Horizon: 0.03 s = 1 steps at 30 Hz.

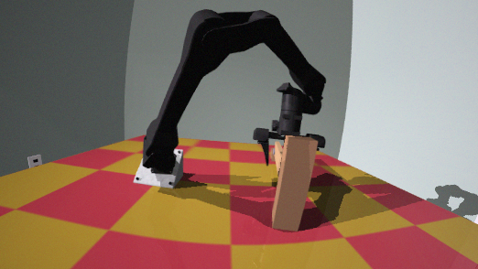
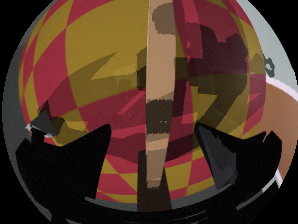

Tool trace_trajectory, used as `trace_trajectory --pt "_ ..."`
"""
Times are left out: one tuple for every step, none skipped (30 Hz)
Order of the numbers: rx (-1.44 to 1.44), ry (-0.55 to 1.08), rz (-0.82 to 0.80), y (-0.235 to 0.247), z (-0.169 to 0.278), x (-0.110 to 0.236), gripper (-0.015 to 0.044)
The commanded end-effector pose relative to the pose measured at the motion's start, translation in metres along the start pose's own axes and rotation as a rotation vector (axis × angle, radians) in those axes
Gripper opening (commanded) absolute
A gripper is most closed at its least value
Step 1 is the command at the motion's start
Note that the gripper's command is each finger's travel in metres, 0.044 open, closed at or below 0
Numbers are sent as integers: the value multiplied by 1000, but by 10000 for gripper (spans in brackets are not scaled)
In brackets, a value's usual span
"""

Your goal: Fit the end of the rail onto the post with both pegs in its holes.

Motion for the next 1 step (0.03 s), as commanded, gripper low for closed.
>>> trace_trajectory --pt "-7 -6 2 -1 0 2 440"
Point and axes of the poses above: the point midway between the two fingers, 35 mm back from their tips, its own x axis back along the fingers, its own y axis across the jaws, z = x × y, the point moved 7 cm from there along x, back along the fingers, and after that the axes turned 2 degrees about x, right-handed, at the moved point
